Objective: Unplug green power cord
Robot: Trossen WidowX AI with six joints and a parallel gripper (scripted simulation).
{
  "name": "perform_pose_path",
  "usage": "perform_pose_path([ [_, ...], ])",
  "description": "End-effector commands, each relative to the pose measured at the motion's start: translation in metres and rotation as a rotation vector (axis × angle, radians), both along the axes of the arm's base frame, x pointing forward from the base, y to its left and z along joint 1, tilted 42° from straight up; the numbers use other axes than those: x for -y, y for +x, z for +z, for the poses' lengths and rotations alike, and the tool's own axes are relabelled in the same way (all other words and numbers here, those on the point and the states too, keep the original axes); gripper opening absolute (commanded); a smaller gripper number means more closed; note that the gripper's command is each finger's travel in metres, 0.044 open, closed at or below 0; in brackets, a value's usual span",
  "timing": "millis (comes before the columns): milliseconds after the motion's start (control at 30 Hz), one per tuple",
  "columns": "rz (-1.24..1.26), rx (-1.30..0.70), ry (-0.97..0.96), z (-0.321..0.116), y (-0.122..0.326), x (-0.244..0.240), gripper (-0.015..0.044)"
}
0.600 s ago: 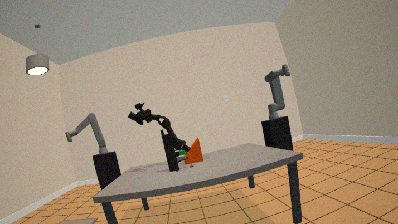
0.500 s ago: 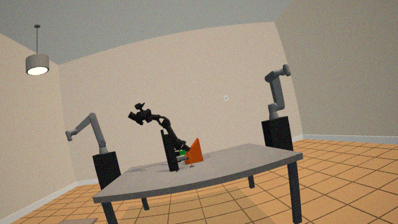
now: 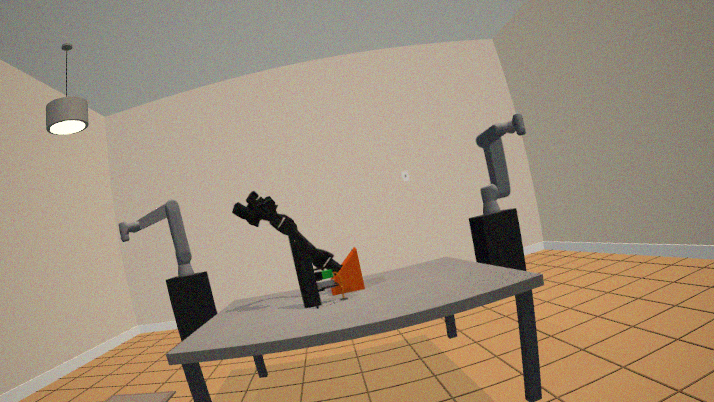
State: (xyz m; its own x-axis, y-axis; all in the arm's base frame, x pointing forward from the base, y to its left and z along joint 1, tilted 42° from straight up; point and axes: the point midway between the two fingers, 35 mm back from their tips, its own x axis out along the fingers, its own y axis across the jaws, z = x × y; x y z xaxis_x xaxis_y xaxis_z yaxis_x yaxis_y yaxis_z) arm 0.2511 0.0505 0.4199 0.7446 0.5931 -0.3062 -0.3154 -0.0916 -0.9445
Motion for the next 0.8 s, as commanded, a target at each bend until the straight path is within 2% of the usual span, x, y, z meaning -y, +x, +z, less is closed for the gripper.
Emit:
perform_pose_path([
  [0,-0.063,-0.164,0.008,-0.035,0.025,-0.005,0.0160],
  [300,-0.243,-0.522,-0.071,-0.126,0.063,-0.027,0.0160],
  [533,-0.308,-0.711,-0.183,-0.191,0.073,-0.042,0.0160],
  [667,-0.388,-0.818,-0.278,-0.229,0.072,-0.039,0.0160],
  [767,-0.501,-0.930,-0.422,-0.270,0.064,-0.029,0.0160],
])
